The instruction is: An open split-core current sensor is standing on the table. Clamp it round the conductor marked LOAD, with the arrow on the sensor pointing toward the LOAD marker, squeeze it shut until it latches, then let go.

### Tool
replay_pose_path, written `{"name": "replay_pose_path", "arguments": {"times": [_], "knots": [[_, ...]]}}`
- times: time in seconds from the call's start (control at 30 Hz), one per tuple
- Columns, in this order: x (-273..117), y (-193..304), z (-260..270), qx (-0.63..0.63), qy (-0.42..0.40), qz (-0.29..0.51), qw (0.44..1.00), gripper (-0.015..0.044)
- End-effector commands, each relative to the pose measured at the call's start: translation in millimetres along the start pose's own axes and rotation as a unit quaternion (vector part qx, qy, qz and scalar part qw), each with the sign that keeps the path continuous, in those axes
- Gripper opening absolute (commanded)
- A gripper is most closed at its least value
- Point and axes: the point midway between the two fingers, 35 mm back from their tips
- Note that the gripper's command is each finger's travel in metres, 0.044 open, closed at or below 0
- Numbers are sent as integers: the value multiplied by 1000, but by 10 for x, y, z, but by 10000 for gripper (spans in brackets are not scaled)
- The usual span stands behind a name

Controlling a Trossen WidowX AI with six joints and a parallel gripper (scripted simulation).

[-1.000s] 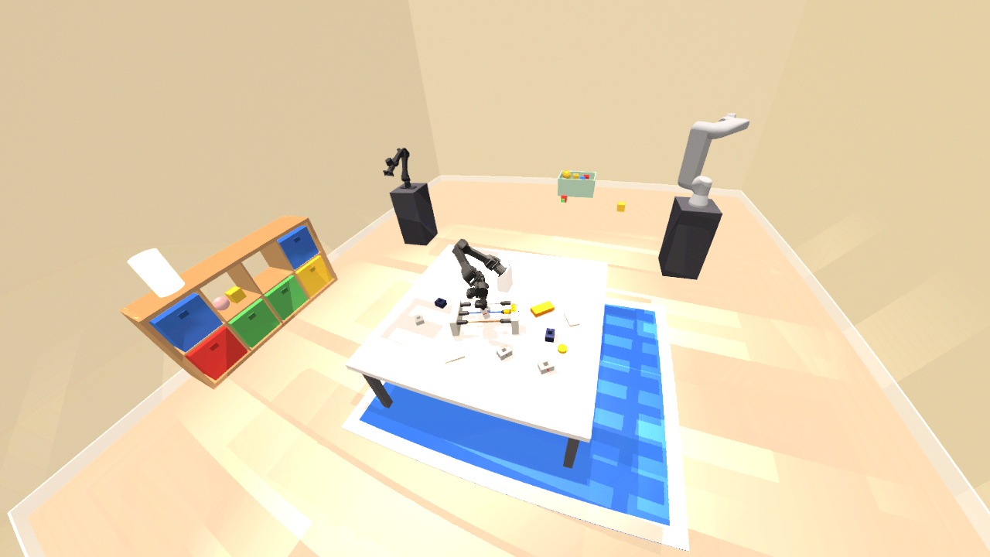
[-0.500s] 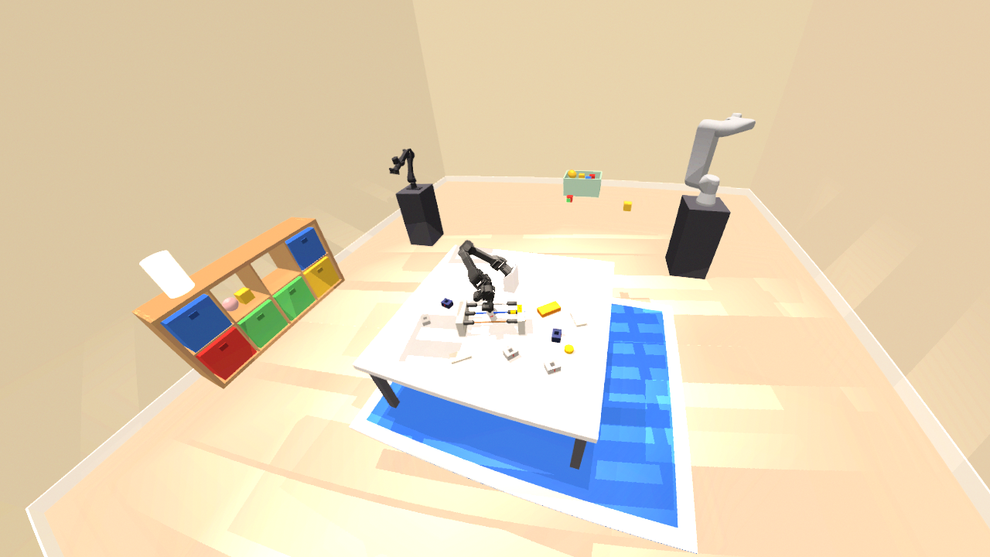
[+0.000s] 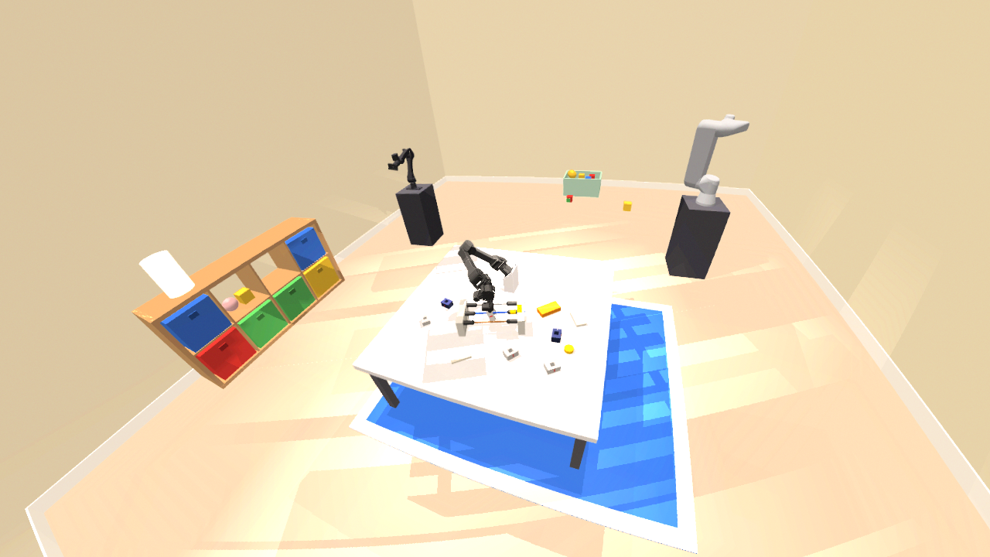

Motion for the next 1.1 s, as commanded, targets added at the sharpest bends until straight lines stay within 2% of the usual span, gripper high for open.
{"name": "replay_pose_path", "arguments": {"times": [0.0,0.83,1.07], "knots": [[-3,-1,1,1,0,0,1000,0],[-3,-1,1,1,0,0,1000,0],[-3,-1,1,1,0,0,1000,184]]}}
Point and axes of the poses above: the point midway between the two fingers, 35 mm back from their tips, its own x axis out along the fingers, its own z axis across the jaws, y = z × x, and after that the axes turned 15 degrees about -x, right-handed
